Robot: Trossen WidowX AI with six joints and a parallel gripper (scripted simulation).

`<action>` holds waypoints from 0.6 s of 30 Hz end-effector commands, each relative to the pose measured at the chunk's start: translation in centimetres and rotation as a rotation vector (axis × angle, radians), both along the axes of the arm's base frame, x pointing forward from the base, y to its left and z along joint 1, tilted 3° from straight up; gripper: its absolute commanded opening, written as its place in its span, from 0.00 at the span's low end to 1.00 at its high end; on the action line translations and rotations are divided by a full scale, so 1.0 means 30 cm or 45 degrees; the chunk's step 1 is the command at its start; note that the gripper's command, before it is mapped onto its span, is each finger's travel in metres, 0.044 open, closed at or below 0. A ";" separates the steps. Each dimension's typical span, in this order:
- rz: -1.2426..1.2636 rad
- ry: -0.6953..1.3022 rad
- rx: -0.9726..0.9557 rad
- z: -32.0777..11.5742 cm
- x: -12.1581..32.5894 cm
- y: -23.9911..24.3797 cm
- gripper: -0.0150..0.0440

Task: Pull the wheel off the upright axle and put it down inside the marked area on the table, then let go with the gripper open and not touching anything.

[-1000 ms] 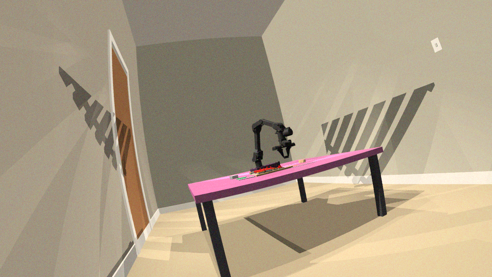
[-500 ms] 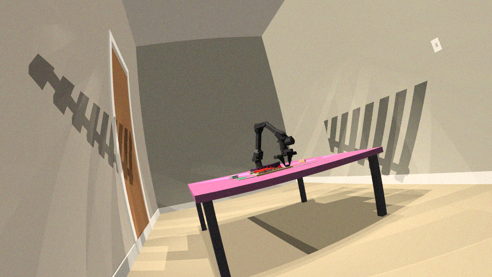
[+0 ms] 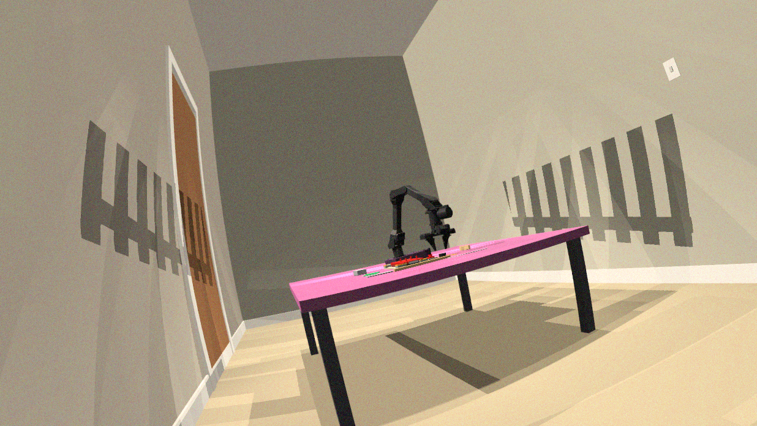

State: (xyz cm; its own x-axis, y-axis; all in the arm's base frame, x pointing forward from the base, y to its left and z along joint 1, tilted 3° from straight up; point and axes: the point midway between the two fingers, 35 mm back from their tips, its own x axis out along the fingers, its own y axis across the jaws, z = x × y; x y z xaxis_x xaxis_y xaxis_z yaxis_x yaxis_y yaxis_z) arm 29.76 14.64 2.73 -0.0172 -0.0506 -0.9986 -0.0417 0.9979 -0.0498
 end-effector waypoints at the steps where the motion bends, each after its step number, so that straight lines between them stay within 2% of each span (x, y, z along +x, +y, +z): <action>1: -0.002 -0.026 0.018 0.104 0.007 0.008 0.76; 3: -0.002 -0.026 0.018 0.111 0.007 0.008 0.76; 4: 0.002 -0.031 0.016 0.084 0.008 0.006 0.81; 8: 0.000 -0.026 0.015 0.165 -0.088 -0.037 0.99; 9: 0.000 -0.024 0.015 0.186 -0.119 -0.051 1.00; 13: -0.002 -0.018 0.014 0.254 -0.238 -0.106 1.00; 18: -0.002 -0.017 0.013 0.263 -0.258 -0.116 1.00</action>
